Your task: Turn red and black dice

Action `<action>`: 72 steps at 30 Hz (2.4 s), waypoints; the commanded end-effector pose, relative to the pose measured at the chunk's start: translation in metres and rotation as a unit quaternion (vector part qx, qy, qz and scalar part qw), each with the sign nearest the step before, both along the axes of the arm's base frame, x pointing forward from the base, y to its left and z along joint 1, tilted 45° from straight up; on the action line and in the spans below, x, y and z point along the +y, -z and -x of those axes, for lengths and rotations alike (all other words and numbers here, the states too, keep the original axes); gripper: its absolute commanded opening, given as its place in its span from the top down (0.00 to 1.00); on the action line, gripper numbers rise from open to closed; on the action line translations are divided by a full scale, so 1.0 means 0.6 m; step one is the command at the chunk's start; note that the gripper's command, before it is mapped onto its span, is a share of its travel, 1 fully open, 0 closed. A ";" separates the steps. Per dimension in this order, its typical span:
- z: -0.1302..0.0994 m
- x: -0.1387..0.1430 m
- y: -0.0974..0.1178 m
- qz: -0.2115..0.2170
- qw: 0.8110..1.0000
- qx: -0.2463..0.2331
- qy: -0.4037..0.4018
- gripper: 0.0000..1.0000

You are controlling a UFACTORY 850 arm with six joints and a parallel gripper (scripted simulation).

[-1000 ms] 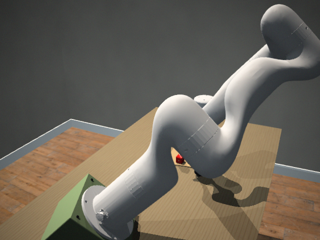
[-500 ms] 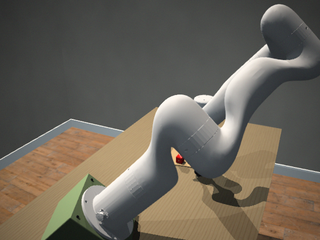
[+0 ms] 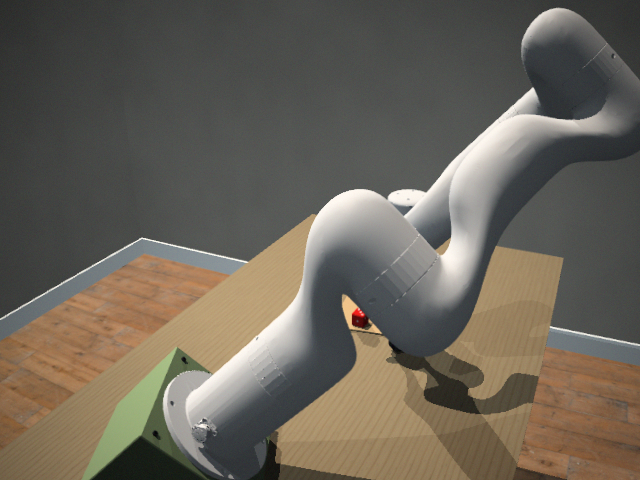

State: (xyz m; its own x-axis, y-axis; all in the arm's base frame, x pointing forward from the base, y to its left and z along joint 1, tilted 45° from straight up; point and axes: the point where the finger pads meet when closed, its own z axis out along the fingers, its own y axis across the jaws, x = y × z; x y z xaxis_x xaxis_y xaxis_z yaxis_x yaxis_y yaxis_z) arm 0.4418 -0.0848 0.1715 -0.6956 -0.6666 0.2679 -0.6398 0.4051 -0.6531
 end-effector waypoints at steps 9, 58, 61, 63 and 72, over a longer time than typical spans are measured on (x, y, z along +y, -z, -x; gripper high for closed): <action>0.026 0.051 -0.057 0.000 1.000 -0.001 0.000 0.73; 0.006 0.098 -0.135 0.103 0.949 0.197 -0.224 0.73; -0.001 0.097 -0.138 0.118 0.932 0.226 -0.257 0.73; -0.005 0.096 -0.139 0.126 0.922 0.241 -0.274 0.73; -0.024 0.093 -0.146 0.163 0.867 0.312 -0.354 0.73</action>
State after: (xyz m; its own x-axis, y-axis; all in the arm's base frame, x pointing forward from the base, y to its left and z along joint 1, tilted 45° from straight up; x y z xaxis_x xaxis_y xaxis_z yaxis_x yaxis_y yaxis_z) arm 0.4503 -0.0283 0.2567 0.0792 -0.7228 0.6865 -0.9365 -0.2900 -0.1973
